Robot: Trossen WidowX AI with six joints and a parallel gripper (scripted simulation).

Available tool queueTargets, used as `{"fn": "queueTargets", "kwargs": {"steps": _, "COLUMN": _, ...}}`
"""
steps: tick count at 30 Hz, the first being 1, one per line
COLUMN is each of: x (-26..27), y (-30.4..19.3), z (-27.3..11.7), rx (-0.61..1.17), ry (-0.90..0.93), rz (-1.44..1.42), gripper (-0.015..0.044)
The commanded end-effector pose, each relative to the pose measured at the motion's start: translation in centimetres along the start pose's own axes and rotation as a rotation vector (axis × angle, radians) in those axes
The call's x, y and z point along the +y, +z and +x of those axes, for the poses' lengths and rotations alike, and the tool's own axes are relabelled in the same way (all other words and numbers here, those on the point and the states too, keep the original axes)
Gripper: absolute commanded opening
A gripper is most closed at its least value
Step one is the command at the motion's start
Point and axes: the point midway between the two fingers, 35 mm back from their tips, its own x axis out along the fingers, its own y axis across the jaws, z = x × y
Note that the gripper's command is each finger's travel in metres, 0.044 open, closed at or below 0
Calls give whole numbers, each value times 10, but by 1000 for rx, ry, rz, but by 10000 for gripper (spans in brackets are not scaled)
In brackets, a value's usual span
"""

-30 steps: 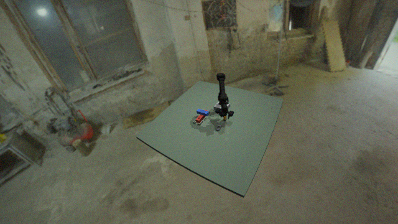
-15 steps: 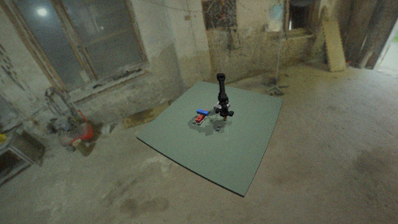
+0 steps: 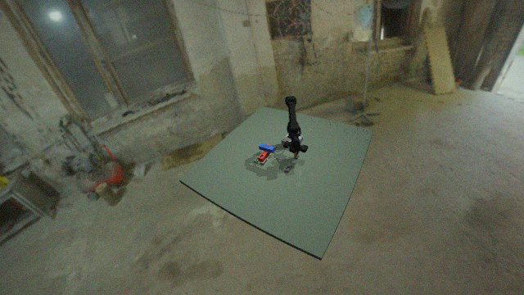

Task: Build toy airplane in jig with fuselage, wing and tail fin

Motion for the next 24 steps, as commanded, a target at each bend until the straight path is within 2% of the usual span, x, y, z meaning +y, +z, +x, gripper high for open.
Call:
{"fn": "queueTargets", "kwargs": {"steps": 1, "x": 2, "y": 3, "z": -13, "rx": -2, "ry": 8, "rz": 7, "gripper": 0}}
{"fn": "queueTargets", "kwargs": {"steps": 24, "x": 2, "y": 4, "z": -85, "rx": -10, "ry": 7, "rz": -2, "gripper": 0}}
